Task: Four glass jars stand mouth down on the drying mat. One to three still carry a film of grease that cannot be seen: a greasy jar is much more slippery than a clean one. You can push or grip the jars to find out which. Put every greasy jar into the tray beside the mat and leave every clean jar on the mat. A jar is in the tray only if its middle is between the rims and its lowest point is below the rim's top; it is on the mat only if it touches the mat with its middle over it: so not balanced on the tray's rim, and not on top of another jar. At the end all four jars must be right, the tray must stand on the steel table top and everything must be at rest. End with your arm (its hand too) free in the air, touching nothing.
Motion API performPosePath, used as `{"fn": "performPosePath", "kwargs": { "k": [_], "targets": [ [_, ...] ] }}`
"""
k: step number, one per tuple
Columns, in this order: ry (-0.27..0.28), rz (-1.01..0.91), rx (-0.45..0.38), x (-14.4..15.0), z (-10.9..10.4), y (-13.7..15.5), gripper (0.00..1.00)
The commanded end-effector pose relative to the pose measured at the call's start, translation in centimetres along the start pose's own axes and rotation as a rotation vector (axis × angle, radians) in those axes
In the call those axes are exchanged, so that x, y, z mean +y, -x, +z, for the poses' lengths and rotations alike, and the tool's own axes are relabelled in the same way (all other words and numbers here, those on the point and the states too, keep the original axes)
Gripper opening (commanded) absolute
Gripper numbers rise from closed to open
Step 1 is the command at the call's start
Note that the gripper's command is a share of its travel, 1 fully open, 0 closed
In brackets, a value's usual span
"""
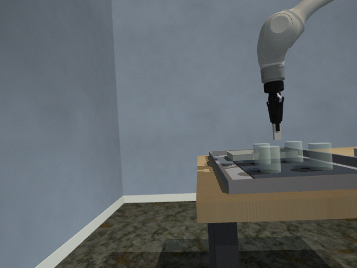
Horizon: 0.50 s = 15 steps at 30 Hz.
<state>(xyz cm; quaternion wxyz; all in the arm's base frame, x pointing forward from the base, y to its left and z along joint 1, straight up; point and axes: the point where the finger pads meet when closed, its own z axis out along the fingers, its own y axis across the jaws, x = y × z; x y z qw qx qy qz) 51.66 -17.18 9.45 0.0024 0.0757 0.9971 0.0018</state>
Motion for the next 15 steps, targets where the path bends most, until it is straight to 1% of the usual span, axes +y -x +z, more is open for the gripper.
{"fn": "performPosePath", "kwargs": {
  "k": [1,4,15],
  "targets": [
    [0.0,0.0,0.0,0.0,1.4,0.0,0.0],
    [0.0,0.0,0.0,0.0,2.8,0.0,0.0],
    [0.0,0.0,0.0,0.0,2.8,0.0,0.0]
  ]
}}
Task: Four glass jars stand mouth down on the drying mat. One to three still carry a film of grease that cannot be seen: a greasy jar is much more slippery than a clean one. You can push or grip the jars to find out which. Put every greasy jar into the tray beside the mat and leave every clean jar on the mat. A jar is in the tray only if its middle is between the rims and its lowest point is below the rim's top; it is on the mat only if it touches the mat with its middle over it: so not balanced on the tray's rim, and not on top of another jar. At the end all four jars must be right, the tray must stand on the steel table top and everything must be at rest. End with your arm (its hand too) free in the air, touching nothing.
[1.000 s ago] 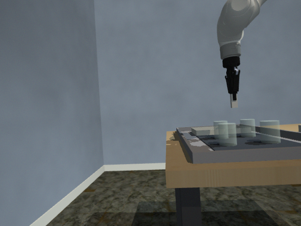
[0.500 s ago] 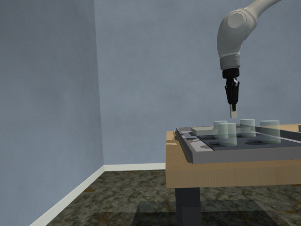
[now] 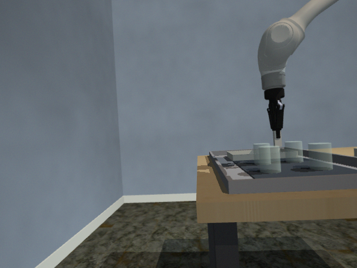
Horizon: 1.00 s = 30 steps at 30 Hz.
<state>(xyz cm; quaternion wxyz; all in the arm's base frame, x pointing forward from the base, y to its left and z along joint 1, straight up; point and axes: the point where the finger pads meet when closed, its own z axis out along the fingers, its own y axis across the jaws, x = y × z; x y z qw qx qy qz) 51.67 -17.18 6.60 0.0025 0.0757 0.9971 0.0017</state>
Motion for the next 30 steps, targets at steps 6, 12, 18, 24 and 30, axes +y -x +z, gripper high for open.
{"fn": "performPosePath", "kwargs": {
  "k": [6,12,18,24,30],
  "targets": [
    [0.0,0.0,0.0,0.0,-0.01,-0.1,0.0],
    [0.0,0.0,0.0,0.0,-0.01,-0.15,0.0],
    [0.0,0.0,0.0,0.0,-0.01,-0.23,0.0],
    [0.0,0.0,0.0,0.0,-0.01,-0.31,0.0],
    [0.0,0.0,0.0,0.0,-0.01,-0.37,0.0]
  ]
}}
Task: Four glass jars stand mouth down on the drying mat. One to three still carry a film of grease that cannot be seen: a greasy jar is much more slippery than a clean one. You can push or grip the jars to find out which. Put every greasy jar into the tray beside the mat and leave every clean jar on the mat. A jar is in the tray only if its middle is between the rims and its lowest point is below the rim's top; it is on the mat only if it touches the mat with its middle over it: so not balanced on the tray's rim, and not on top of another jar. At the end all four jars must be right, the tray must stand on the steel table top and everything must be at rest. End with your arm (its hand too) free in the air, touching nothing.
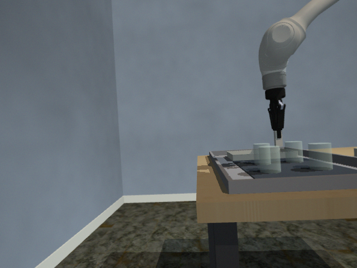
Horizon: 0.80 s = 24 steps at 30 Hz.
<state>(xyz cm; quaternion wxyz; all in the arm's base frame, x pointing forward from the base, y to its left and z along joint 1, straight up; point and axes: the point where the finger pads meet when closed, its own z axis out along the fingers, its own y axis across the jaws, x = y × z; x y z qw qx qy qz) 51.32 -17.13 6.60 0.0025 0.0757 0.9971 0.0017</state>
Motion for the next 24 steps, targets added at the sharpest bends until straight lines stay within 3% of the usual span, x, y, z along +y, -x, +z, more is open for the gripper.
{"fn": "performPosePath", "kwargs": {
  "k": [1,24],
  "targets": [
    [0.0,0.0,0.0,0.0,-0.01,-0.03,0.0],
    [0.0,0.0,0.0,0.0,-0.01,-0.31,0.0]
  ]
}}
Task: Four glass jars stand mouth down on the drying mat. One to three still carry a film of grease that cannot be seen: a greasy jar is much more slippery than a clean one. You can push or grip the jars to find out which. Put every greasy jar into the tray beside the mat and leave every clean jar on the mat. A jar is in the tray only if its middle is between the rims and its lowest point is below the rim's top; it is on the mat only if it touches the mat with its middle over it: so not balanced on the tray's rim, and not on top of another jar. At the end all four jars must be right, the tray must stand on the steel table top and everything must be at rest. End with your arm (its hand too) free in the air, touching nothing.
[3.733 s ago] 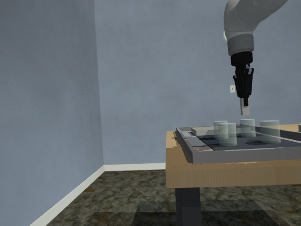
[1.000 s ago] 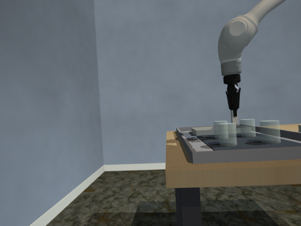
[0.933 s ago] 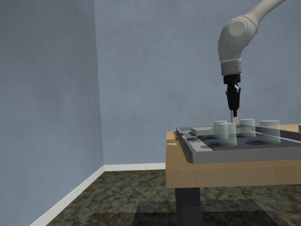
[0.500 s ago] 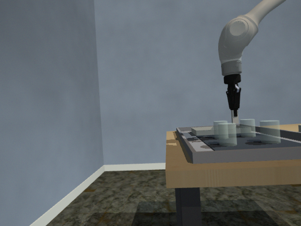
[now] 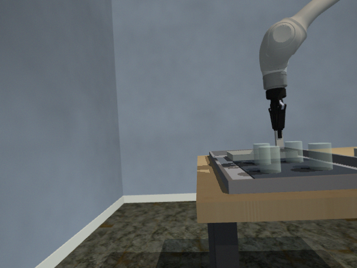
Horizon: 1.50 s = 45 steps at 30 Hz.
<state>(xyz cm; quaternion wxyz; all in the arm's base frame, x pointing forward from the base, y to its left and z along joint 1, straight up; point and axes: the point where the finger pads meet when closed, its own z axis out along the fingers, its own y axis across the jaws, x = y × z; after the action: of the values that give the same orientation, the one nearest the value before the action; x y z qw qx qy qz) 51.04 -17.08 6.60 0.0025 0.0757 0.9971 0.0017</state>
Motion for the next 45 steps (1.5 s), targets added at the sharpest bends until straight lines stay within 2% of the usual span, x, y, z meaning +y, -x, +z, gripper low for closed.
{"fn": "performPosePath", "kwargs": {
  "k": [1,45],
  "targets": [
    [0.0,0.0,0.0,0.0,-0.01,-0.03,0.0],
    [0.0,0.0,0.0,0.0,-0.01,-0.54,0.0]
  ]
}}
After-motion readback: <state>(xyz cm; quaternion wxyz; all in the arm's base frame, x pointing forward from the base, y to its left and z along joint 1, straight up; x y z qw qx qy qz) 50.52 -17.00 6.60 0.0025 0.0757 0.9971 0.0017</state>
